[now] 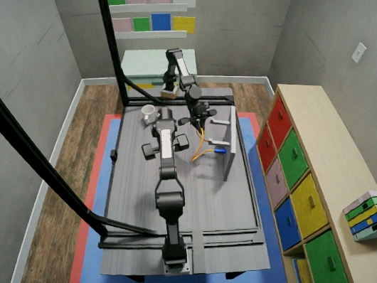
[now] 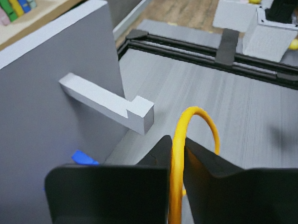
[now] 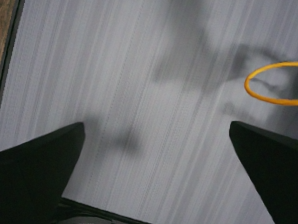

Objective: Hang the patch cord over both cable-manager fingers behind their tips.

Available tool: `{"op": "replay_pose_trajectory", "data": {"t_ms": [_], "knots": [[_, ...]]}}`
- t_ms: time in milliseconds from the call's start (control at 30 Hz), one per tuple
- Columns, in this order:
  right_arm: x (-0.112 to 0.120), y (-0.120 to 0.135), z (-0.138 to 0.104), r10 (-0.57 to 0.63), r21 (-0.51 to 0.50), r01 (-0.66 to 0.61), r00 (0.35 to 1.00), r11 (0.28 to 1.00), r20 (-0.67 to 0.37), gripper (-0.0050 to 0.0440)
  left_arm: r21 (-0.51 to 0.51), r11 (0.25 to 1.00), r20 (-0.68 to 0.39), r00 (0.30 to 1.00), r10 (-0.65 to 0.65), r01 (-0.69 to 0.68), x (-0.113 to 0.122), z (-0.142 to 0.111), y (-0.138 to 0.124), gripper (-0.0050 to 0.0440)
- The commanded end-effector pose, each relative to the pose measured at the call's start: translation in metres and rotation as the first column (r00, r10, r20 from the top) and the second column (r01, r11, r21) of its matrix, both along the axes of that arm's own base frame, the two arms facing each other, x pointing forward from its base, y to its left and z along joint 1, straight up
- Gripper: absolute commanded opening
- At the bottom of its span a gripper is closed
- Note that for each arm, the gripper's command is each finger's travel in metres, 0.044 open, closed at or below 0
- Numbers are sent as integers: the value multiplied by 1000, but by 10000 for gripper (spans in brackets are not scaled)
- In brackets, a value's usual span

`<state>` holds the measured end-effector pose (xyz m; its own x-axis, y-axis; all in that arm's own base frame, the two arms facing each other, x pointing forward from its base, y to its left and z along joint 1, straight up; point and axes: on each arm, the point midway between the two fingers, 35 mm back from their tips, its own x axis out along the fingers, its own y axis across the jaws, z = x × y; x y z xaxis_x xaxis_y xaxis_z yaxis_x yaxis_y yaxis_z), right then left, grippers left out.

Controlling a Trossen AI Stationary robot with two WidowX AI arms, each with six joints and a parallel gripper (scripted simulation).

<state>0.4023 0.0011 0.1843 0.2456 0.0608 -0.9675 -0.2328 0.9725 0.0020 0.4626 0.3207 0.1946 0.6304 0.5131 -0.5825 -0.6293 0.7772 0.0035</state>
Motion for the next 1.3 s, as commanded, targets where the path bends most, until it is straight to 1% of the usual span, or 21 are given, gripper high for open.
{"op": "replay_pose_trajectory", "data": {"t_ms": [0,567,600,733,1267], "knots": [[-2,0,14,0,-1,0,999,1000,38,440,37,999,67,998,0,-2,-1,38,1,25],[-2,0,14,0,-1,0,999,1000,38,440,40,999,66,998,-2,-1,-3,38,2,25],[-2,0,14,0,-1,0,999,1000,38,440,33,999,55,998,-1,0,-5,32,2,25],[-2,0,14,0,-1,0,999,1000,38,440,28,1000,43,999,-3,1,-7,27,2,25],[-2,0,14,0,-1,0,999,1000,38,440,28,1000,42,999,-3,1,-18,25,7,25]]}}
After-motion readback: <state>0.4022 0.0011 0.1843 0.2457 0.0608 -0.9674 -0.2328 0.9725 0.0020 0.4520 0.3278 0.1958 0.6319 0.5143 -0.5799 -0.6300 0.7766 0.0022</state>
